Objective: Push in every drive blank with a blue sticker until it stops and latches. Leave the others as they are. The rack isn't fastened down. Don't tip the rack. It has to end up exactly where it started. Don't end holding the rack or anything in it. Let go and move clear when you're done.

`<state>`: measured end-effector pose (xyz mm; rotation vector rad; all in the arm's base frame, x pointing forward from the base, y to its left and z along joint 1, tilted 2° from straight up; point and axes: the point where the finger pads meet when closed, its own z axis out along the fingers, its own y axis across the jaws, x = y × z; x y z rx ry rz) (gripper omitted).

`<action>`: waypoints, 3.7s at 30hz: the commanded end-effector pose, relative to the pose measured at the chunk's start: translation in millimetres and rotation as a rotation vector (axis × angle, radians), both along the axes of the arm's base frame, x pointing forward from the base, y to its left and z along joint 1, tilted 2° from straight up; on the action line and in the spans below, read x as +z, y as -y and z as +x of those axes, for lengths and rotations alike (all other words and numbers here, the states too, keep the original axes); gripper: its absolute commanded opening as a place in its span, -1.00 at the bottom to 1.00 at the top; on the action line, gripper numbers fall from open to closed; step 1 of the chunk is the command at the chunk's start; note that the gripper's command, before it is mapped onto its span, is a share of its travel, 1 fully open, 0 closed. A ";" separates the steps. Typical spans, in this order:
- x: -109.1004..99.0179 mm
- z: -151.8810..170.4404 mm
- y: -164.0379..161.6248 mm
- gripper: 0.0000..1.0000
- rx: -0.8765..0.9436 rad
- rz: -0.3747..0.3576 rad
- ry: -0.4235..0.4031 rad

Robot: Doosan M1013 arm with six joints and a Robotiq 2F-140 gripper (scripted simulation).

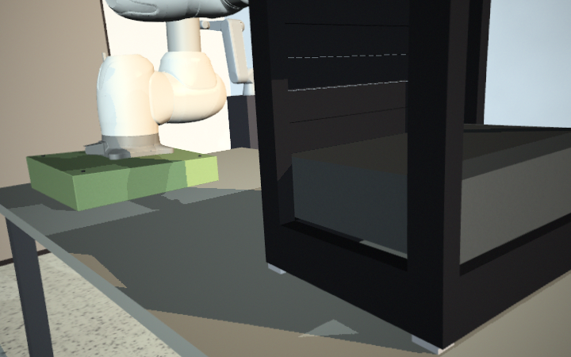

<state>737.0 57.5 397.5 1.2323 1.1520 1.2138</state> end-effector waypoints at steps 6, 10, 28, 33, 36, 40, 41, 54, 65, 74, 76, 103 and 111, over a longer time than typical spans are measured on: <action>2.1 4.6 0.3 -1.00 0.002 0.005 -0.001; 2.5 6.7 0.6 -1.00 0.002 0.005 -0.001; 3.0 10.0 1.1 -1.00 0.002 0.005 -0.001; 3.1 10.3 1.1 -1.00 0.002 0.005 -0.001; 3.1 10.3 1.1 -1.00 0.002 0.005 -0.001; 3.1 10.5 1.2 -1.00 0.002 0.005 -0.001; 3.2 10.9 1.2 -1.00 0.002 0.005 -0.001; 3.5 13.3 1.6 -1.00 0.002 0.005 -0.001; 4.0 16.2 2.0 -1.00 0.002 0.005 -0.001; 4.1 16.4 2.0 -1.00 0.002 0.005 -0.001; 4.2 17.1 2.1 -1.00 0.002 0.005 -0.001; 4.5 18.5 2.4 -1.00 0.002 0.005 -0.001; 4.5 18.5 2.4 -1.00 0.002 0.005 -0.001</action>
